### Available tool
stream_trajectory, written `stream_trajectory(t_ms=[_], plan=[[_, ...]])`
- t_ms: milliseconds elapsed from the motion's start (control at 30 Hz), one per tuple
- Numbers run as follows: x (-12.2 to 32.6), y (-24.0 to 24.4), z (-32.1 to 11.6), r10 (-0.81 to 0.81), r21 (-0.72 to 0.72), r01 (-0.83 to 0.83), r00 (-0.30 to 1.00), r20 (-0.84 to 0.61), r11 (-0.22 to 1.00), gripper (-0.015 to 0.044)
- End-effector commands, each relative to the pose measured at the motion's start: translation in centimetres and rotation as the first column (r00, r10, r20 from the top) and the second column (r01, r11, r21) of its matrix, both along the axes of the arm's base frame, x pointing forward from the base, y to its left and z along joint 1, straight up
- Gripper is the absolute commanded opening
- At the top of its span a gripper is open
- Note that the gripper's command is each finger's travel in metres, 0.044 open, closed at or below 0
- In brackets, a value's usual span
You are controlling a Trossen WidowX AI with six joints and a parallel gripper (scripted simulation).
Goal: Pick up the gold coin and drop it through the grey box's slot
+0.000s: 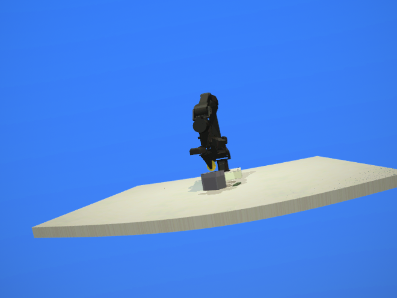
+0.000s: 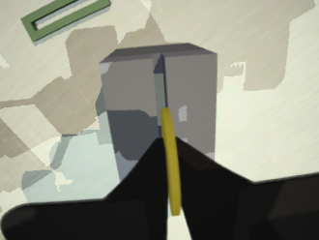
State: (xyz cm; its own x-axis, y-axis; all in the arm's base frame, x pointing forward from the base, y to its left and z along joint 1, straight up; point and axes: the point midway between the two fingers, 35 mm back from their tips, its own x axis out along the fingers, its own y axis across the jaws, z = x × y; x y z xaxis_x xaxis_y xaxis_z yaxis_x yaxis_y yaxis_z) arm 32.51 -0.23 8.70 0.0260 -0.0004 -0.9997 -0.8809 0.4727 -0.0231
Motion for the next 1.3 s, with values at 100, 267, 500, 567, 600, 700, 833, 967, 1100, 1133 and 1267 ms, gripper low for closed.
stream_trajectory(t_ms=[100, 267, 500, 567, 600, 700, 833, 967, 1100, 1133, 1267], plan=[[0.0, 0.0, -0.1, 0.0, 0.0, 0.0, 1.0, 0.0, 1.0, 0.0053], [0.0, 0.0, -0.1, 0.0, 0.0, 0.0, 1.0, 0.0, 1.0, 0.0161], [0.0, 0.0, -0.1, 0.0, 0.0, 0.0, 1.0, 0.0, 1.0, 0.0161], [0.0, 0.0, 0.0, 0.0, 0.0, 0.0, 1.0, 0.0, 1.0, 0.0187], [0.0, 0.0, 0.2, 0.0, 0.0, 0.0, 1.0, 0.0, 1.0, 0.0213], [0.0, 0.0, 1.4, 0.0, 0.0, 0.0, 1.0, -0.001, 1.0, 0.0292], [-0.1, 0.0, 1.7, 0.0, 0.0, 0.0, 1.0, -0.001, 1.0, 0.0397], [-0.4, 0.0, 5.1, 0.0, 0.0, 0.0, 1.0, -0.006, 1.0, 0.044], [-0.6, 0.0, 6.0, 0.0, 0.0, 0.0, 1.0, -0.008, 1.0, 0.044], [-0.6, 0.0, 6.0, 0.0, 0.0, 0.0, 1.0, -0.008, 1.0, 0.044], [-0.6, 0.0, 6.0, 0.0, 0.0, 0.0, 1.0, -0.008, 1.0, 0.044]])
